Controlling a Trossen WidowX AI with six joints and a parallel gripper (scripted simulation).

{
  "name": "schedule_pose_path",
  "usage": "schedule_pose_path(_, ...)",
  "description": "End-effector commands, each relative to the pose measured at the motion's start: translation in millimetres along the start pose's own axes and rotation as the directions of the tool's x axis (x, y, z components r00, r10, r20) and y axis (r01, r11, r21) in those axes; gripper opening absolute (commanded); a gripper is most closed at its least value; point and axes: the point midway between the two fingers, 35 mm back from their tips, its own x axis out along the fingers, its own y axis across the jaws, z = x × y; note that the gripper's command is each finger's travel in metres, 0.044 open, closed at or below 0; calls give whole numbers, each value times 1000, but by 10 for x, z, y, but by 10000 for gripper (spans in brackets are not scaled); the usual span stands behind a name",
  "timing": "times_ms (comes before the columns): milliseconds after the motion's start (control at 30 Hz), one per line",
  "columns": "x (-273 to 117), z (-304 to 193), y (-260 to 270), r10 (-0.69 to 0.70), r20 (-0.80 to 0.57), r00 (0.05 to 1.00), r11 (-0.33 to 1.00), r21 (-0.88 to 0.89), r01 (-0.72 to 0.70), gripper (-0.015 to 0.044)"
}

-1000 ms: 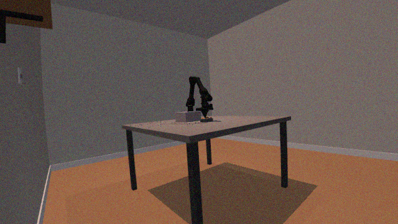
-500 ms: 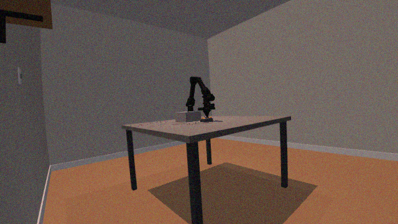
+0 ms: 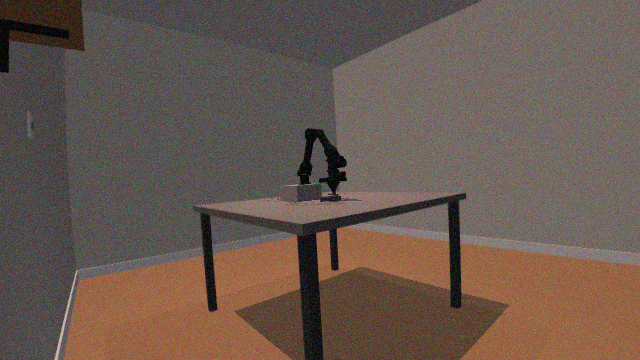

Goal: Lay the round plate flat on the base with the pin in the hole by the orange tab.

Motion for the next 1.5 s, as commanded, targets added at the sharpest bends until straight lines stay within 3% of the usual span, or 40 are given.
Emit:
schedule_pose_path(0,4,13,69,6,-5,1000,1000,0,-6,0)
schedule_pose_path(1133,-8,-45,401,9,-6,1000,1000,0,-9,0)
schedule_pose_path(1467,-448,-79,374,9,-6,1000,1000,0,-9,0)
